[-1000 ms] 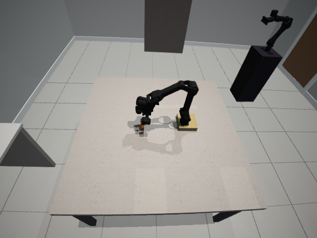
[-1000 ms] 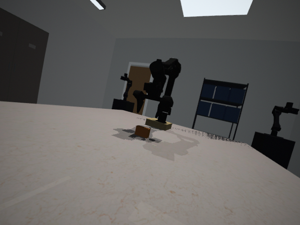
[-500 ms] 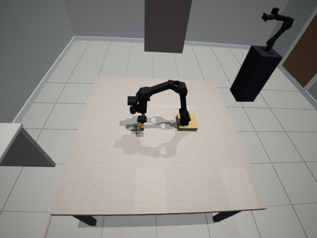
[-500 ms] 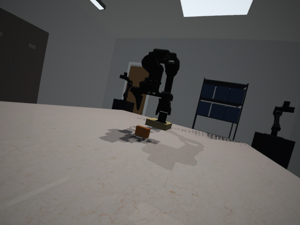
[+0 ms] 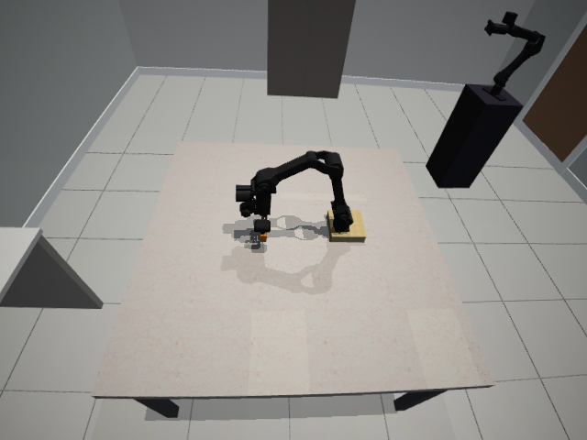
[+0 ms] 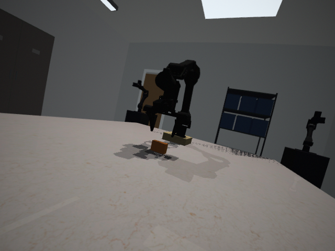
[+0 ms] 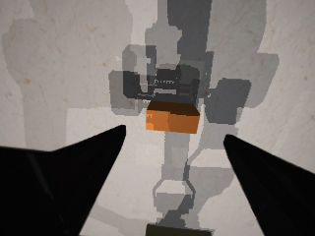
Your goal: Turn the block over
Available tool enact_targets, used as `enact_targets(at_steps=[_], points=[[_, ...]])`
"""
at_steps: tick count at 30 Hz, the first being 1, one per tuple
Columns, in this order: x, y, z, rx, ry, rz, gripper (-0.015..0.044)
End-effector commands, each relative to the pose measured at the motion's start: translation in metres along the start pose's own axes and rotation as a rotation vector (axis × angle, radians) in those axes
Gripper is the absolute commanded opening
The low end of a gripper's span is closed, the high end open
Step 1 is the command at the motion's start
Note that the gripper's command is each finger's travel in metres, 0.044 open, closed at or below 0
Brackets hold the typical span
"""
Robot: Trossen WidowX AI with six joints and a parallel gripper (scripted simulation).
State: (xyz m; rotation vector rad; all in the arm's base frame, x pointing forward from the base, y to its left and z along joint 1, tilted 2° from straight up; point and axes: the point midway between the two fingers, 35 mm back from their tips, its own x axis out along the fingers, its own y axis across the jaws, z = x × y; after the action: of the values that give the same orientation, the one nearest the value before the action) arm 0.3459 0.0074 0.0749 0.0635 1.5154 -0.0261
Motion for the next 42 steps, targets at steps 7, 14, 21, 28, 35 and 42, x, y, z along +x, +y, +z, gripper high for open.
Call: enact_targets(at_steps=[7,14,21,28,35,42], points=[[0.017,0.0,-0.004,-0.004,0.02,0.004,0.044],[0.027,0.0,-0.004,-0.004,0.02,0.004,0.044],[0.038,0.0,-0.004,-0.004,0.02,0.004,0.044],[0.049,0.0,-0.005,-0.004,0.02,0.004,0.044],[0.049,0.0,-0.005,-0.004,0.02,0.004,0.0335],[0.049,0.0,-0.005,-0.004,0.02,0.004,0.0249]])
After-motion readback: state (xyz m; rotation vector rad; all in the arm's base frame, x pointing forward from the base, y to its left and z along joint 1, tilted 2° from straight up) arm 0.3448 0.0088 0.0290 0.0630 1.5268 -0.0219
